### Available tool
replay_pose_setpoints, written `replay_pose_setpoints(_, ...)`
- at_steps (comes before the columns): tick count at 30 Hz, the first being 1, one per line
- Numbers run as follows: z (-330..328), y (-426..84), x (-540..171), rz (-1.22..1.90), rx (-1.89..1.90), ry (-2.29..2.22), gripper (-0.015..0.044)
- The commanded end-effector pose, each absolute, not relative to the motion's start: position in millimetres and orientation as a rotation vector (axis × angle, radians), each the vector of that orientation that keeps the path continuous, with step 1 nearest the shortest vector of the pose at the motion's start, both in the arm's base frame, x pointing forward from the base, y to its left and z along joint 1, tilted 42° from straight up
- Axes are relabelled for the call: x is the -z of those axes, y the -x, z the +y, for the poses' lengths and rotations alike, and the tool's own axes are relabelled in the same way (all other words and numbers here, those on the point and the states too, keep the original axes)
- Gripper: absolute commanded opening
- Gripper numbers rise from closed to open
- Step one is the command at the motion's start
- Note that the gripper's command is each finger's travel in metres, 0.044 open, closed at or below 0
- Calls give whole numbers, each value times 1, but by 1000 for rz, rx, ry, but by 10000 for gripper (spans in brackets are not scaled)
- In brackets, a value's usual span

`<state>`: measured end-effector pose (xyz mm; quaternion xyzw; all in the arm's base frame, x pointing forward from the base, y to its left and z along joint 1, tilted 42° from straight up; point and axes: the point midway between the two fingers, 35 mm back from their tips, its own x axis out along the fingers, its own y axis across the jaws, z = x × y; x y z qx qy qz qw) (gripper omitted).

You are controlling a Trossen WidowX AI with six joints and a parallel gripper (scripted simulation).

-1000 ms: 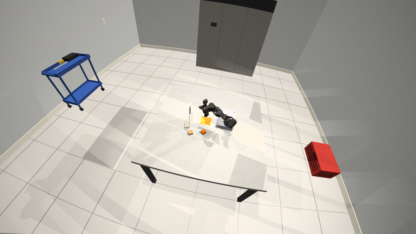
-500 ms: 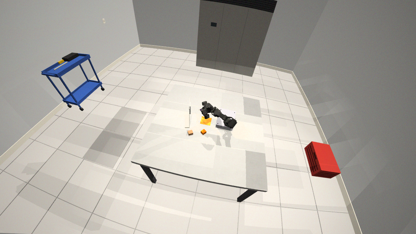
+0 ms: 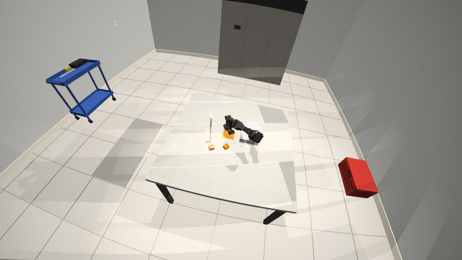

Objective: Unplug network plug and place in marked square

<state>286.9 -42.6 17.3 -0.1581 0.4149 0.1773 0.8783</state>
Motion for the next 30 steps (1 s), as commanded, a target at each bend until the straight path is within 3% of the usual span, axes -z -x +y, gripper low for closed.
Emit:
replay_pose_setpoints(1,-37,-279,-15,945,-388,311,0)
replay_pose_setpoints(13,-21,-247,-8,1160,-453,273,0)
replay_pose_setpoints(30,-8,-249,6,1163,-455,272,0)
